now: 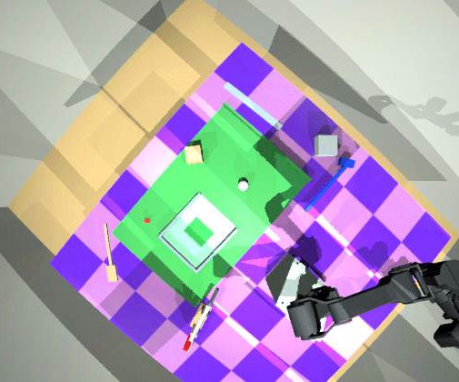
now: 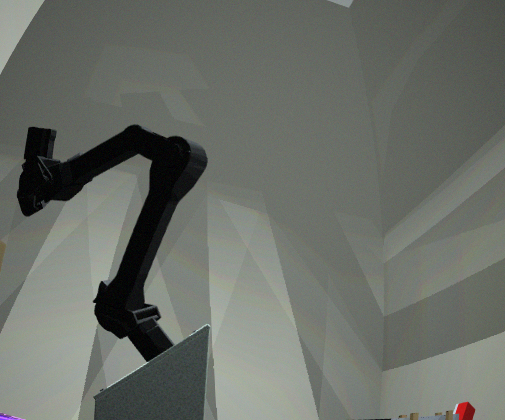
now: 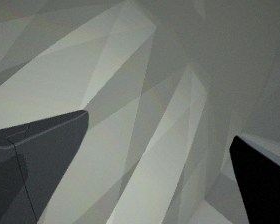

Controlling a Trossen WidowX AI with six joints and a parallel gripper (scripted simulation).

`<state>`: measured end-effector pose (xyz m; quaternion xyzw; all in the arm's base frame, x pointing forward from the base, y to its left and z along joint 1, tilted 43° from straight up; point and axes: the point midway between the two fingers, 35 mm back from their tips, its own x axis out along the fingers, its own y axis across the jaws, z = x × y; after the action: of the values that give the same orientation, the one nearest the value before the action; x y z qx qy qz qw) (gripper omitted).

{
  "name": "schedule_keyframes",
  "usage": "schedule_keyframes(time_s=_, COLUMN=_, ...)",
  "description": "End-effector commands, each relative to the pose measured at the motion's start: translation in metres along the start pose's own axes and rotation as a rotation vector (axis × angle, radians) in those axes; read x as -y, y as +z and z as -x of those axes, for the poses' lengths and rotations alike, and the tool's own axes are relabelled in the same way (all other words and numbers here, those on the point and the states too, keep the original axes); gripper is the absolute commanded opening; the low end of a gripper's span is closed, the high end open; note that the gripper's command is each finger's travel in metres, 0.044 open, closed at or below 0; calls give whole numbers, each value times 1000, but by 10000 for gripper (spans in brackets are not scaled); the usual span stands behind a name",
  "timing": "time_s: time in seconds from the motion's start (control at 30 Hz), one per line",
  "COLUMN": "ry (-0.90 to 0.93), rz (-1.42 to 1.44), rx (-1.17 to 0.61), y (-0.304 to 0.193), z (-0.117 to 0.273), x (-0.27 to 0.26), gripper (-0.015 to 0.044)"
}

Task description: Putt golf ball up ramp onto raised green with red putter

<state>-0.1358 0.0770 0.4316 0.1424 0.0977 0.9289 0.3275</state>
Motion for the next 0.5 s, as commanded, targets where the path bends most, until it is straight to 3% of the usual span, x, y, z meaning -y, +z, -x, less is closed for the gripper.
schedule_keyframes(time_s=0.0, ry=7, rz=5, rx=-2, y=-1, z=0, x=-2, gripper=426)
schedule_keyframes(time_s=0.23, ry=301, rz=175, rx=-53, y=-23, z=15, x=-86, gripper=440)
schedule_keyframes(time_s=0.47, ry=641, rz=336, rx=-63, y=-49, z=67, x=-168, gripper=440)
